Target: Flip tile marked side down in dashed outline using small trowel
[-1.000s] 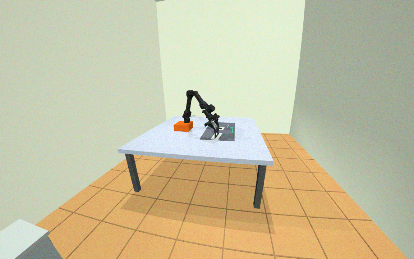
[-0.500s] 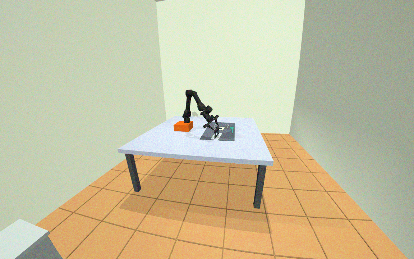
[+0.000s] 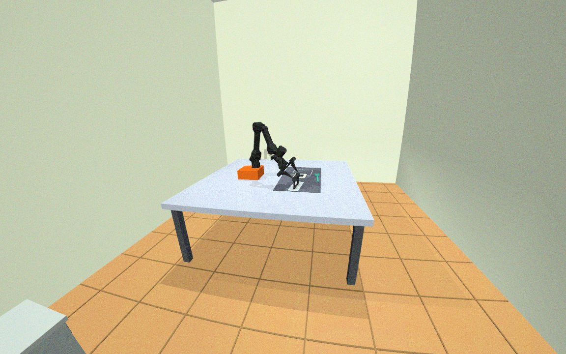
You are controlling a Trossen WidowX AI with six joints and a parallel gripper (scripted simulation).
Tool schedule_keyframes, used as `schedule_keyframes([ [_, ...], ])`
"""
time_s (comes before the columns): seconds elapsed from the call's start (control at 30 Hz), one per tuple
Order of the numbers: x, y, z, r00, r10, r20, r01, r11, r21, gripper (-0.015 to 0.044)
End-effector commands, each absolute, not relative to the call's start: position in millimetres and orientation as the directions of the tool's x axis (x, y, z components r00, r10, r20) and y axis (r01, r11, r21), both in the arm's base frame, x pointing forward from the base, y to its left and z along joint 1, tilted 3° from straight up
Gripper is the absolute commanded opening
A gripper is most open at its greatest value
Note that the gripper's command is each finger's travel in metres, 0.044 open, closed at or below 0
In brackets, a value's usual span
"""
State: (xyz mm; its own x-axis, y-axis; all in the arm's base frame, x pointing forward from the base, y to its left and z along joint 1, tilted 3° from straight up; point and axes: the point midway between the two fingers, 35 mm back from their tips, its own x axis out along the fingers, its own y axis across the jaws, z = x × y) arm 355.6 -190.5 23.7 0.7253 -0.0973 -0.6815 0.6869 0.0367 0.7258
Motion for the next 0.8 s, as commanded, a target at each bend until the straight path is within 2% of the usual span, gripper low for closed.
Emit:
schedule_keyframes([
  [0.0,352,-184,24,0.746,-0.091,-0.659,0.656,-0.067,0.752,0.03],
  [0.77,372,-188,9,0.748,-0.091,-0.657,0.653,-0.072,0.754,0.03],
])
